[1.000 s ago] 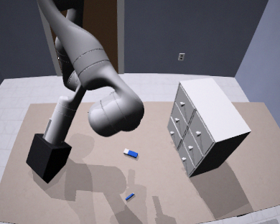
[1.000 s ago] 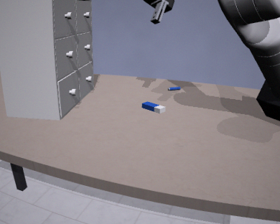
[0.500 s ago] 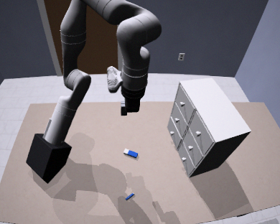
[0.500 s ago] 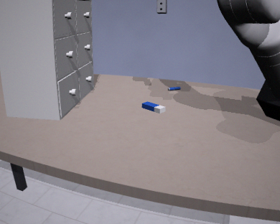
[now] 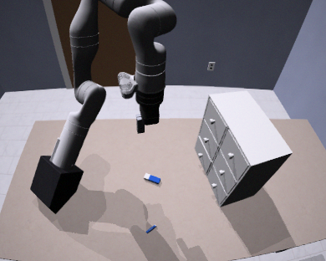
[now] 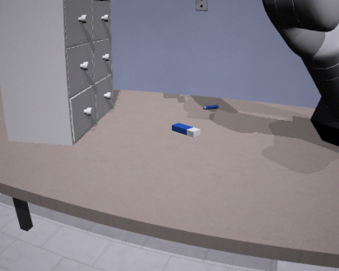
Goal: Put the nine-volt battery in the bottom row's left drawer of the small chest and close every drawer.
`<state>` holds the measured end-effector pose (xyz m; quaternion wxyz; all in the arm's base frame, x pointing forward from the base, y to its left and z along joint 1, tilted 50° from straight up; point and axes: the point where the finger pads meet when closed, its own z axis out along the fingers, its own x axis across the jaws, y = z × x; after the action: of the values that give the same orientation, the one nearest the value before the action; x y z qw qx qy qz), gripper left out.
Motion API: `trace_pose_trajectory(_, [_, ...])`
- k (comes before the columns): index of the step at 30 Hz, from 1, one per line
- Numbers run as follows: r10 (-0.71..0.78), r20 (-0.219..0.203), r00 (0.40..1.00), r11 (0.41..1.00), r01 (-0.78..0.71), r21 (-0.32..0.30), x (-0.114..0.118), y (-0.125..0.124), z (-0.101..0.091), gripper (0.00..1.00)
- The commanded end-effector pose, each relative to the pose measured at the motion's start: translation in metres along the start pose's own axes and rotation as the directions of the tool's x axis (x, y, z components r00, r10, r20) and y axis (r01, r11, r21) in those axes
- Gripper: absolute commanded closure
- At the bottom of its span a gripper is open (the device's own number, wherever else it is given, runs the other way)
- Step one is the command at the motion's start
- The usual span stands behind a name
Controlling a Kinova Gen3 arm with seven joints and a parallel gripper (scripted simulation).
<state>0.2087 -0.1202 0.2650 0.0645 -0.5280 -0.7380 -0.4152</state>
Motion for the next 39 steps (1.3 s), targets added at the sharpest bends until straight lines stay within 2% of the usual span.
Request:
trace_pose_trajectory(1, [-0.008, 0.012, 1.000, 1.000, 0.008, 0.002, -0.0019, -0.0015, -0.0003, 1.00])
trace_pose_trajectory(21, [-0.008, 0.012, 1.000, 1.000, 0.008, 0.002, -0.0020, -0.0014, -0.0004, 1.00])
trace_pose_trajectory(22, [-0.008, 0.012, 1.000, 1.000, 0.008, 0.002, -0.0020, -0.0014, -0.0004, 0.00])
trace_pose_trajectory(39, [-0.008, 0.012, 1.000, 1.000, 0.008, 0.002, -0.0020, -0.0014, -0.0004, 0.00])
